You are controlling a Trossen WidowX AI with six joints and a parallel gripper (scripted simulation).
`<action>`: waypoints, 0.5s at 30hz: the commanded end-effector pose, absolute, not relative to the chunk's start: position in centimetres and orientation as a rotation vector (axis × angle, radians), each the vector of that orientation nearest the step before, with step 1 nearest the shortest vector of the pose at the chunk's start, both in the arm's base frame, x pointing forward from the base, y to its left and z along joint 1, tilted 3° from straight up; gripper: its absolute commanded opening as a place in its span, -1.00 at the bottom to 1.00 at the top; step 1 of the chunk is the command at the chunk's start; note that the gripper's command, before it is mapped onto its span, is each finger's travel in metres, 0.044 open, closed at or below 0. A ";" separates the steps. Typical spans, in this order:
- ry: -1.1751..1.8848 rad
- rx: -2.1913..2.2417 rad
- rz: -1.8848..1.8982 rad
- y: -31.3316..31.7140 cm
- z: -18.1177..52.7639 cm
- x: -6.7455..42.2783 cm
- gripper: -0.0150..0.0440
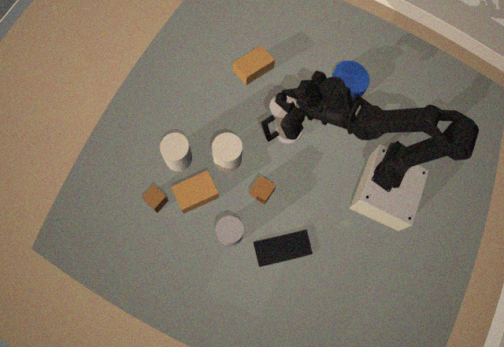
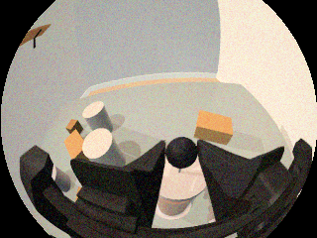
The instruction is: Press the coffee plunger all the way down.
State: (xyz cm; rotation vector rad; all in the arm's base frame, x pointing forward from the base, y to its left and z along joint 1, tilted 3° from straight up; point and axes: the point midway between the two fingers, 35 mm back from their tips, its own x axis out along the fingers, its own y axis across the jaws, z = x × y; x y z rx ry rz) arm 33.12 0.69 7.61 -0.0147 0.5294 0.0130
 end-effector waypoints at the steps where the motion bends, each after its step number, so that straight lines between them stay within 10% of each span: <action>1: 0.553 -0.022 0.016 0.7 7.0 33.0 -0.08; 15: 0.533 -0.015 0.013 0.7 7.5 33.4 -0.08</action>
